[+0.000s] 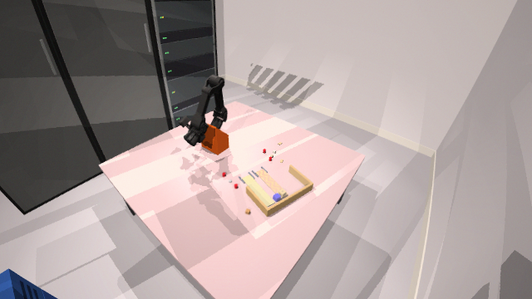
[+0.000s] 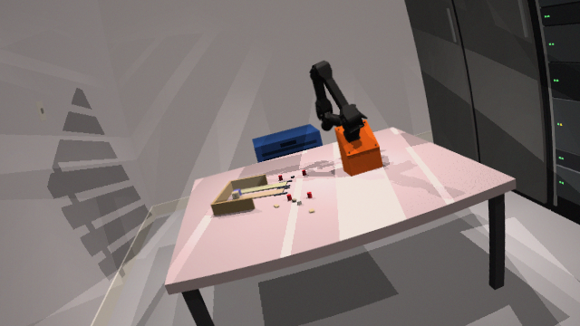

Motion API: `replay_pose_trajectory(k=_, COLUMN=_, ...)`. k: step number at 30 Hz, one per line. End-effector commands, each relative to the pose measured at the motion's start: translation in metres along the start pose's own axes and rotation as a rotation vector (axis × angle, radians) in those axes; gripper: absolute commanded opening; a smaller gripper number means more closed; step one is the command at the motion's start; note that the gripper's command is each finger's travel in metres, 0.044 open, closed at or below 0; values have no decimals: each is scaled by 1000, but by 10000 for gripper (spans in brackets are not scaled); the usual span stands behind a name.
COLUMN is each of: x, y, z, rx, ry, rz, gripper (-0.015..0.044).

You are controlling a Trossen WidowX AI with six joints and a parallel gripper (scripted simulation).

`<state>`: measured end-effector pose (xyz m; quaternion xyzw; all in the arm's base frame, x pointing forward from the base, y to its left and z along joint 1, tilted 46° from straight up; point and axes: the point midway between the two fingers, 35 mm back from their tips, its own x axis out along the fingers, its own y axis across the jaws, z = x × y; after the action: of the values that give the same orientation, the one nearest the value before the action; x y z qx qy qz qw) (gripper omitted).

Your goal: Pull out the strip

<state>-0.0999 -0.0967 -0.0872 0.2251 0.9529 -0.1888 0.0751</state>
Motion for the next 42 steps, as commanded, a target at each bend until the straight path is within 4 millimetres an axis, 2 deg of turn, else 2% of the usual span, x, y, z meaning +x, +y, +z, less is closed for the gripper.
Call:
replay_pose_trajectory(k=1, x=-1, y=1, z=1, rx=8, ry=-6, rz=4, gripper=400)
replay_pose_trajectory(k=6, x=-24, y=17, z=26, rx=185, ry=-196, rz=130, gripper=400)
replay_pose_trajectory(k=11, x=-65, y=33, z=59, rx=321, ry=-456, rz=293, gripper=400)
replay_pose_trajectory(k=17, x=-136, y=51, z=88, rx=369, ry=-801, rz=510, gripper=400)
replay_pose_trajectory(k=22, x=-207, y=70, z=91, rx=302, ry=-1093, rz=698, gripper=400)
replay_pose_trajectory(k=27, x=-279, y=94, z=69, rx=134, ry=-1368, rz=880, gripper=400)
replay_pose_trajectory(k=30, x=-317, y=111, z=43, rx=-16, ry=-1516, rz=980, gripper=400)
replay_pose_trajectory(k=33, x=-349, y=131, z=9, rx=-200, ry=-1646, rz=1068, gripper=400)
replay_pose_trajectory(k=36, x=-372, y=151, z=-33, rx=-417, ry=-1754, rz=1140, gripper=400)
replay_pose_trajectory(k=39, x=-383, y=170, z=-76, rx=-647, ry=-1833, rz=1189, gripper=400)
replay_pose_trajectory(k=40, x=-384, y=173, z=-84, rx=-689, ry=-1844, rz=1196, gripper=400)
replay_pose_trajectory(k=42, x=-385, y=174, z=-87, rx=-704, ry=-1847, rz=1198, gripper=400)
